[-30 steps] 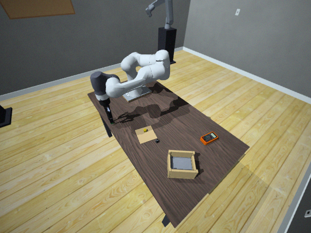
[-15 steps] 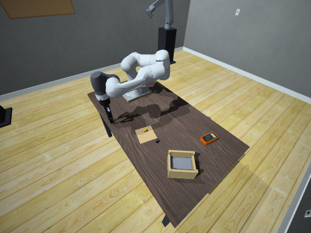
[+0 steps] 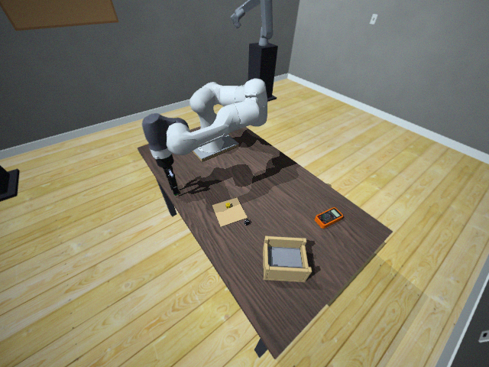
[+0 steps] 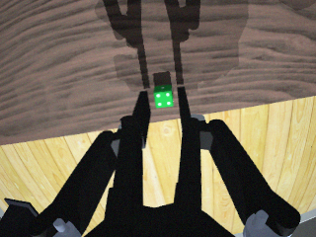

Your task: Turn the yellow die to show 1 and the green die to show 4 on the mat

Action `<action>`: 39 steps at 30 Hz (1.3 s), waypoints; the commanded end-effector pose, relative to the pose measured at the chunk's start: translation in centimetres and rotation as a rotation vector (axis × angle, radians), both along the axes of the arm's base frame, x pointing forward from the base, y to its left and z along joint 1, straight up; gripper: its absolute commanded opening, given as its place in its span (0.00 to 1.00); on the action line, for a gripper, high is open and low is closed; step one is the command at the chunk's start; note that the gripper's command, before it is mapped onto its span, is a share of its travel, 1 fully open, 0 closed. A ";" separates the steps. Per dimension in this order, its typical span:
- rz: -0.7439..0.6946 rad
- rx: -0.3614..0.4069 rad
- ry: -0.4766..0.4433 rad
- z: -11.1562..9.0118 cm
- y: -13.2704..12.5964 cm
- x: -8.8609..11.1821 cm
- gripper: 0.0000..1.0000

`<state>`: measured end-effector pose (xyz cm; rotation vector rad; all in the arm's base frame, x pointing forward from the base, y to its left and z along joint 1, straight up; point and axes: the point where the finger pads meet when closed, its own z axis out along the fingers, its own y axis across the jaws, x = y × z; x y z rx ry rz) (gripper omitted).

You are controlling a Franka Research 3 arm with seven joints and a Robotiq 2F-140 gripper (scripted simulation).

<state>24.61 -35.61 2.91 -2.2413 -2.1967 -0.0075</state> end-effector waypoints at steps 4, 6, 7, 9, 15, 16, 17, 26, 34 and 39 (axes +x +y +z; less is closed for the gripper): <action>0.003 -0.004 0.001 -0.6 -0.1 -0.2 0.29; 0.003 -0.004 0.001 -0.9 -0.1 -0.2 0.29; 0.003 -0.004 0.001 -1.1 -0.1 -0.2 0.29; 0.003 -0.004 0.001 -1.4 -0.1 -0.2 0.29; 0.003 -0.004 0.001 -2.1 -0.1 -0.2 0.29; 0.003 -0.004 0.001 -2.2 -0.1 -0.2 0.29; 0.003 -0.004 0.001 -2.2 -0.1 -0.2 0.29; 0.003 -0.004 0.001 -2.2 -0.1 -0.2 0.29; 0.003 -0.004 0.001 -2.2 -0.1 -0.2 0.29; 0.003 -0.004 0.001 -2.2 -0.1 -0.2 0.29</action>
